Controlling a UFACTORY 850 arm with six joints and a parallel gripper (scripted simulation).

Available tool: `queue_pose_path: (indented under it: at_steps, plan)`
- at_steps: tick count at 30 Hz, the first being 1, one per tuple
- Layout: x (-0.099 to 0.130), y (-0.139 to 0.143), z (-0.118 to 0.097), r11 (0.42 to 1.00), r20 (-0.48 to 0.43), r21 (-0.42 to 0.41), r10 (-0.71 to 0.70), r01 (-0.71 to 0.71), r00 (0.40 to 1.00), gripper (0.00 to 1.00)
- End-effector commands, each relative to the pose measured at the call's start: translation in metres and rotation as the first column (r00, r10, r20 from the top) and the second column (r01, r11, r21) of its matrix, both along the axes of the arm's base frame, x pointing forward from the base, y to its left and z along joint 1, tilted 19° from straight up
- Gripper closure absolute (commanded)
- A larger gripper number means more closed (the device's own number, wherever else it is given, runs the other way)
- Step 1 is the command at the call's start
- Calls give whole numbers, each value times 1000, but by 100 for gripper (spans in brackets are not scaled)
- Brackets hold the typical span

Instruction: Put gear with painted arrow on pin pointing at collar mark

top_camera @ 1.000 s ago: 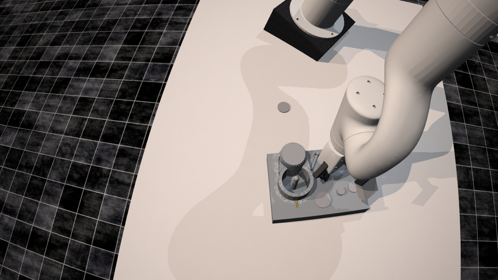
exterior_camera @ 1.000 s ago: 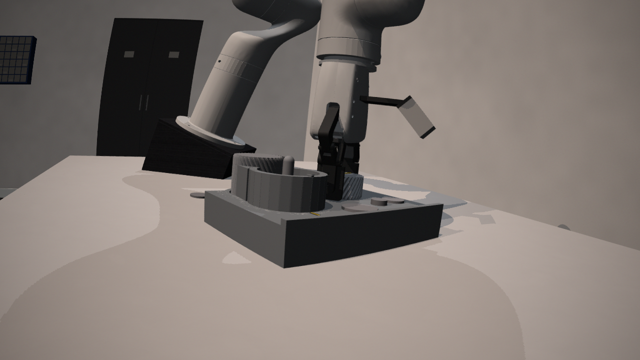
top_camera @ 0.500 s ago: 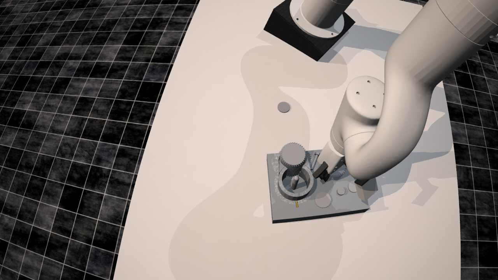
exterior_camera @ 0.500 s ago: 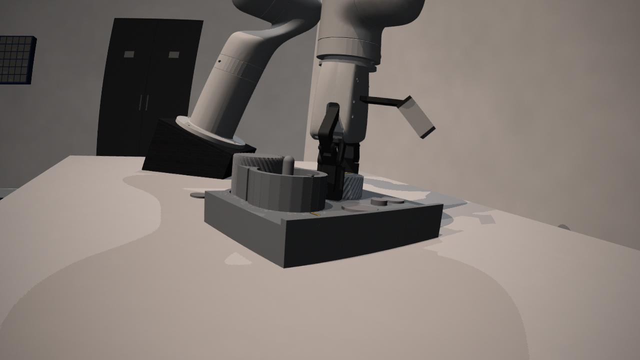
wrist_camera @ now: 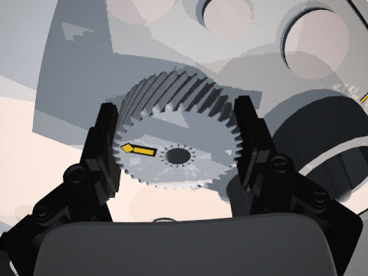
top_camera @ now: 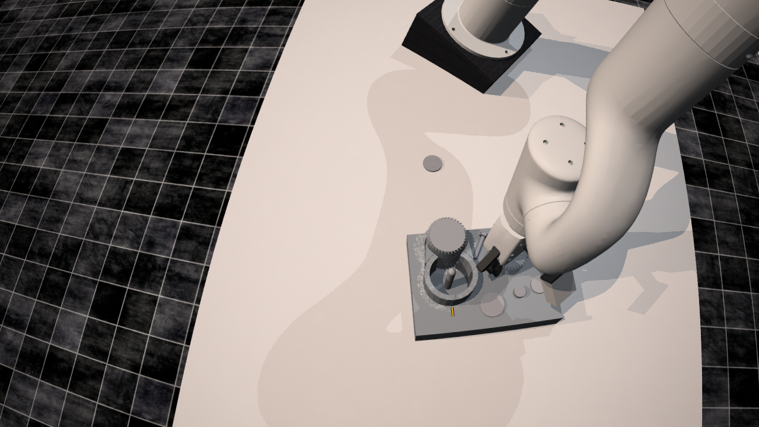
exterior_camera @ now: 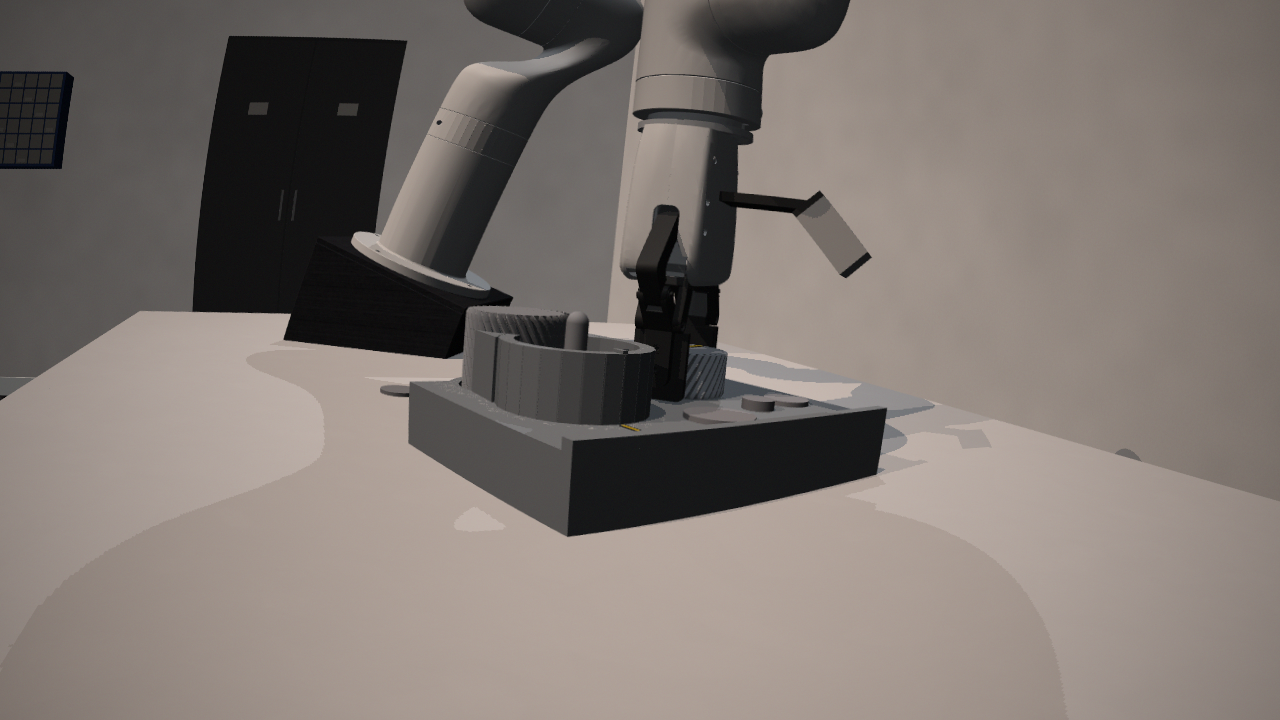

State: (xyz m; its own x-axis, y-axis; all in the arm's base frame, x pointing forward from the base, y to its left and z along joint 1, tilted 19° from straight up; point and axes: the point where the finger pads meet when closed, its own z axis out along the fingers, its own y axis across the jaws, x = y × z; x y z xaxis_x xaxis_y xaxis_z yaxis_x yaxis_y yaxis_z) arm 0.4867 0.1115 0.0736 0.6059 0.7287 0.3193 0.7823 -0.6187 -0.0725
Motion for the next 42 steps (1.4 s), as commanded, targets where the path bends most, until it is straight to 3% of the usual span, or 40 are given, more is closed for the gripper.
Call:
queue_pose_path:
  at_steps: [1,27,42]
  plan:
    - [0,0,0,1000,0,1,0,0,1000,100]
    - [-2,-3,11,1000,0,1,0,0,1000,100]
    - [-6,-12,41,1000,0,1,0,0,1000,100]
